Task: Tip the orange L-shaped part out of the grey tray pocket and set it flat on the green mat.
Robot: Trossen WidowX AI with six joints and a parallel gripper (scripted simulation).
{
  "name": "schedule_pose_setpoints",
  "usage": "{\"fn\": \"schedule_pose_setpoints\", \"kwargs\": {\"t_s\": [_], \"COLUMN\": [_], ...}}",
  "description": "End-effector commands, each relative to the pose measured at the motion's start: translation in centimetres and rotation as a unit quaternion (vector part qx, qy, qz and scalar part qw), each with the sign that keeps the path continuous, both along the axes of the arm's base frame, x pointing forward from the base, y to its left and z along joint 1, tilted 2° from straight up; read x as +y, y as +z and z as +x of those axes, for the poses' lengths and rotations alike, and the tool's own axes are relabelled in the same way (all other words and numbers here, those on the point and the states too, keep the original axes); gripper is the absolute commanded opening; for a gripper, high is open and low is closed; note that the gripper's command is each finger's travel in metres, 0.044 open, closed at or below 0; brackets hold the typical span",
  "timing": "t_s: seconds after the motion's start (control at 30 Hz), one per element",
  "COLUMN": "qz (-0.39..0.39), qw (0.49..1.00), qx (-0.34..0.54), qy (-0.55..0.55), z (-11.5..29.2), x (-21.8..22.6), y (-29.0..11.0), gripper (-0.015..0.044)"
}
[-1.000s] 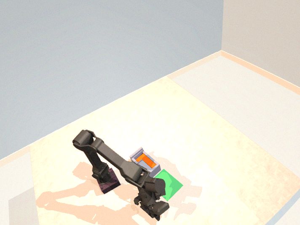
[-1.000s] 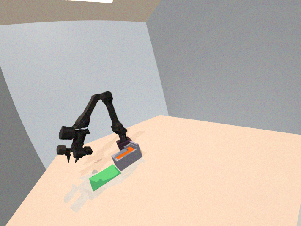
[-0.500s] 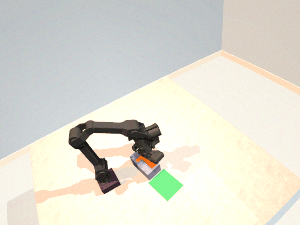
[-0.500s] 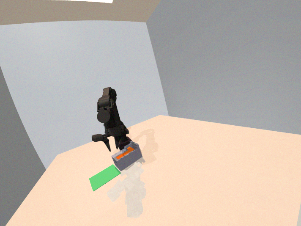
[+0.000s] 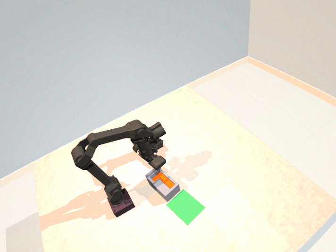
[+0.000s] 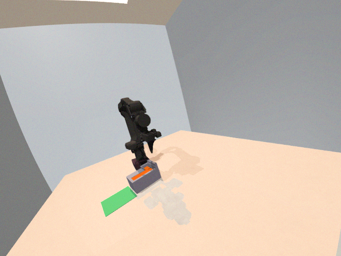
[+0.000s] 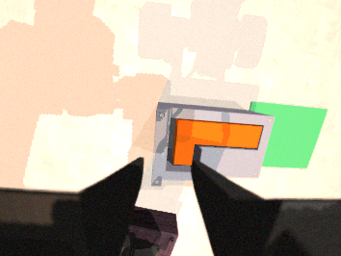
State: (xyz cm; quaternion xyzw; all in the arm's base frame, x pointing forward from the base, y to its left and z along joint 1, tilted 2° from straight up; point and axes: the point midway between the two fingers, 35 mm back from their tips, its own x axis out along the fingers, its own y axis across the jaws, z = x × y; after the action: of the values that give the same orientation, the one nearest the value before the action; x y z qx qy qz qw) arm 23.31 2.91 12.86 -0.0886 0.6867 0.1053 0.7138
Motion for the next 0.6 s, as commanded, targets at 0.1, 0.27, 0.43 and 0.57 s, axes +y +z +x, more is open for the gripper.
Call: {"fn": "schedule_pose_setpoints", "kwargs": {"t_s": [0.1,0.27,0.43,0.57], "qz": [0.003,0.003,0.003,0.003], "qw": [1.000,1.000,1.000,1.000], "qx": [0.009,0.009,0.009,0.009], "qy": [-0.003,-0.003,-0.003,-0.003], "z": [-0.4,-0.4,-0.4,-0.3], "x": [0.3,0.3,0.4,0.4], "y": [-6.0,-6.3,-6.7,-7.3], "gripper": [0.0180,0.0180,0.0180,0.0180]}}
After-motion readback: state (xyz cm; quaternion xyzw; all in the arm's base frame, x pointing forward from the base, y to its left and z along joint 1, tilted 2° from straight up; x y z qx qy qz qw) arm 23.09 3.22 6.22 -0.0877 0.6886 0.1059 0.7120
